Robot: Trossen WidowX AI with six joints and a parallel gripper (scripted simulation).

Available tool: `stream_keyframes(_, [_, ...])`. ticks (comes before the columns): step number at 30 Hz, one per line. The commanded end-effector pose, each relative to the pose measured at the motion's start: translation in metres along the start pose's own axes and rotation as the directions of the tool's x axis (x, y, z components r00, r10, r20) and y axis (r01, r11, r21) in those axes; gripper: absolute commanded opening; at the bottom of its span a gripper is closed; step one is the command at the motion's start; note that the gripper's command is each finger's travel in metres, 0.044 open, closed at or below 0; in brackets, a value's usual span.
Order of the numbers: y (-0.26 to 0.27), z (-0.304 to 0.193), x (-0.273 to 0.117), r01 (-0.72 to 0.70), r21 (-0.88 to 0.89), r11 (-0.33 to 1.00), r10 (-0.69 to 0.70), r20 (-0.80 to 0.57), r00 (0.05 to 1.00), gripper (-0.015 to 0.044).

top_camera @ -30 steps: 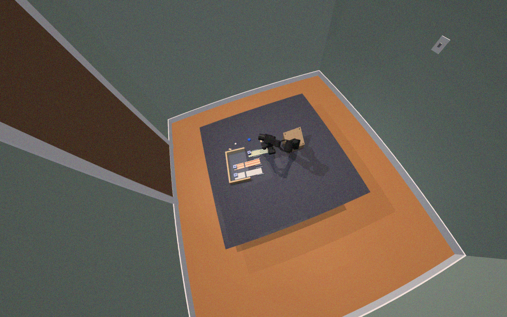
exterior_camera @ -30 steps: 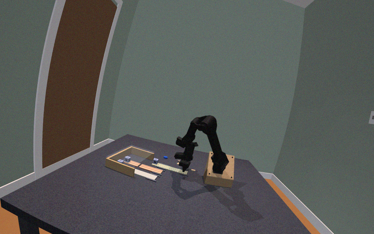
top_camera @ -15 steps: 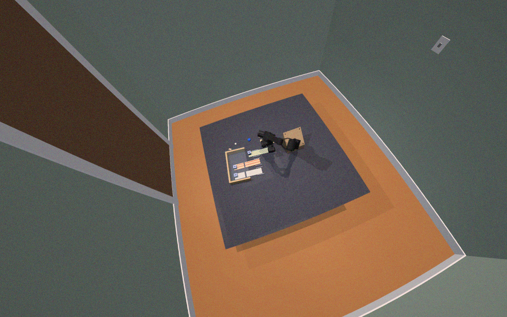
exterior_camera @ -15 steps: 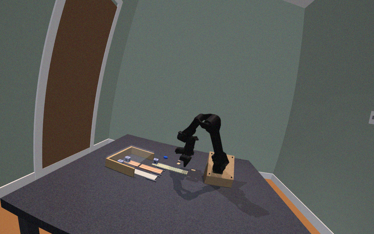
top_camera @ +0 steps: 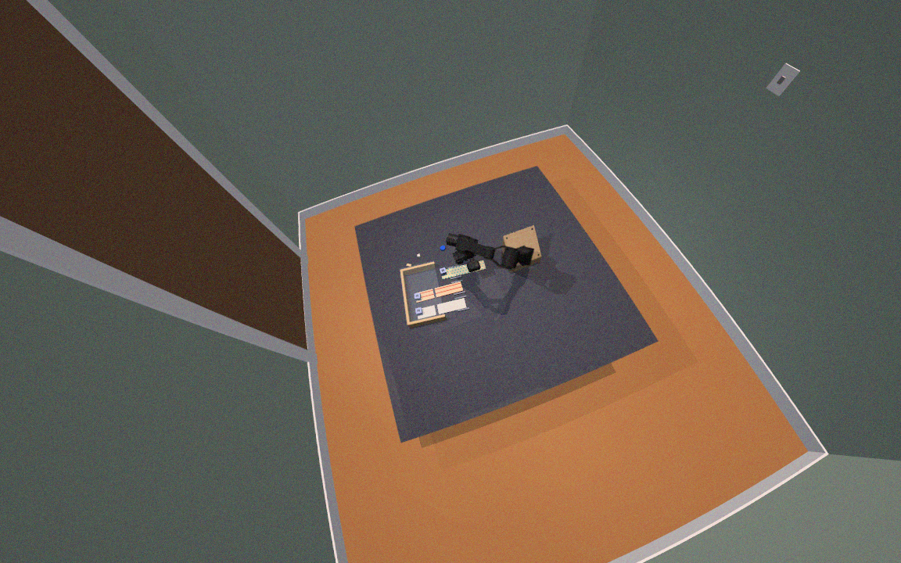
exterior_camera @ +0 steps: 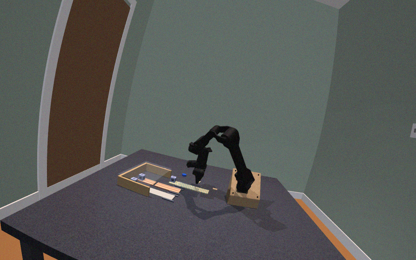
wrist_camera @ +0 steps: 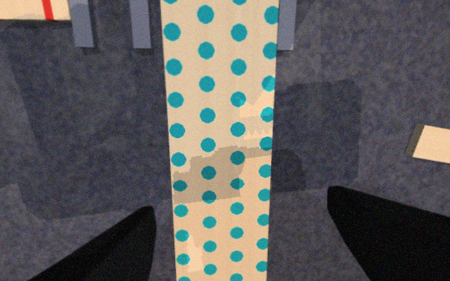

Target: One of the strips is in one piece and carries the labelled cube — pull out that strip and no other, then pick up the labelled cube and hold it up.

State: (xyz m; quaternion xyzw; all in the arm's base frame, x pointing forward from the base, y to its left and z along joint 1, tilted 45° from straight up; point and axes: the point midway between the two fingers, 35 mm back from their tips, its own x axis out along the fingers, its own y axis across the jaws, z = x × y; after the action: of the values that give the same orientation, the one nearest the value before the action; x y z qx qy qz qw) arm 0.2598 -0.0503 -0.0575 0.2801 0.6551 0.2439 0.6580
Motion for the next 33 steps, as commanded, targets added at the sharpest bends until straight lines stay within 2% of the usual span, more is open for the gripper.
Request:
stream_keyframes(1, [-0.001,0.014,-0.001,-0.005,0.002,1.000,0.005,0.001,1.000,0.0420])
stream_keyframes(2, [-0.002,0.019,-0.002,-0.005,0.002,1.000,0.005,0.001,1.000,0.0440])
stream_keyframes(33, [-0.013,0.148,-0.017,-0.005,-0.004,1.000,0.005,0.007,1.000,0.0440])
